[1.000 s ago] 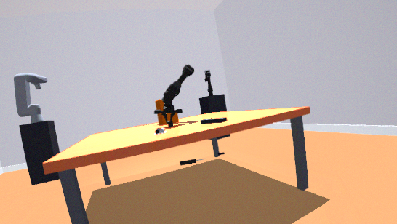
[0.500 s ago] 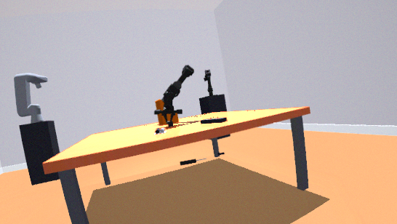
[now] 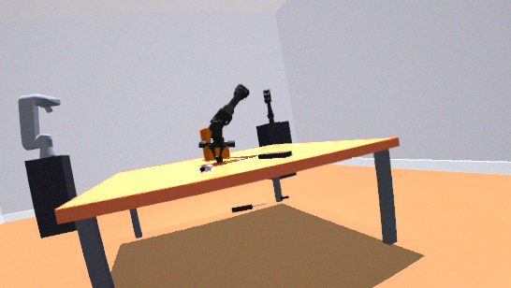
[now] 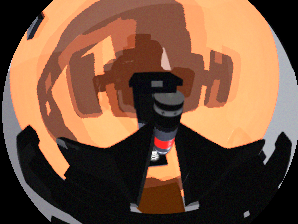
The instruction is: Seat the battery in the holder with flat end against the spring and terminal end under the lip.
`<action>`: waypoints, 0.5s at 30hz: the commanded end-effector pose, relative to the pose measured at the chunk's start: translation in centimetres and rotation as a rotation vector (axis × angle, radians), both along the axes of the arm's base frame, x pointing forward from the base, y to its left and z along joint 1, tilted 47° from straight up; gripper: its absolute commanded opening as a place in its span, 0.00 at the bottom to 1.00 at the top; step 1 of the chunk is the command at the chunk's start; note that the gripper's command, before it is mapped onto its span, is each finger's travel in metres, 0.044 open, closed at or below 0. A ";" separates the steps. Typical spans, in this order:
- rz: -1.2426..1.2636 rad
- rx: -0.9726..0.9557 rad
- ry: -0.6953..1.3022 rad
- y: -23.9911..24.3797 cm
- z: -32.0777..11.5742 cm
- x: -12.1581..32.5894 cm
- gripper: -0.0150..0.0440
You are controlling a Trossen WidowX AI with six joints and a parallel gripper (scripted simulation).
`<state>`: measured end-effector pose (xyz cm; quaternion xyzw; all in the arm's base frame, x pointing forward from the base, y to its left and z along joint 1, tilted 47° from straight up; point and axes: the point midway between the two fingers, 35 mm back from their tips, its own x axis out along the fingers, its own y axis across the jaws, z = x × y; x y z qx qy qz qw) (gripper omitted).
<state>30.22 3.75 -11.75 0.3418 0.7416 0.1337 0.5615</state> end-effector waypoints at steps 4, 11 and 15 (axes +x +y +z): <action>0.037 0.020 0.037 0.8 -0.1 -0.4 0.36; 0.059 0.030 0.061 0.9 -0.1 -0.4 0.36; 0.071 0.036 0.075 0.9 0.0 -0.4 0.36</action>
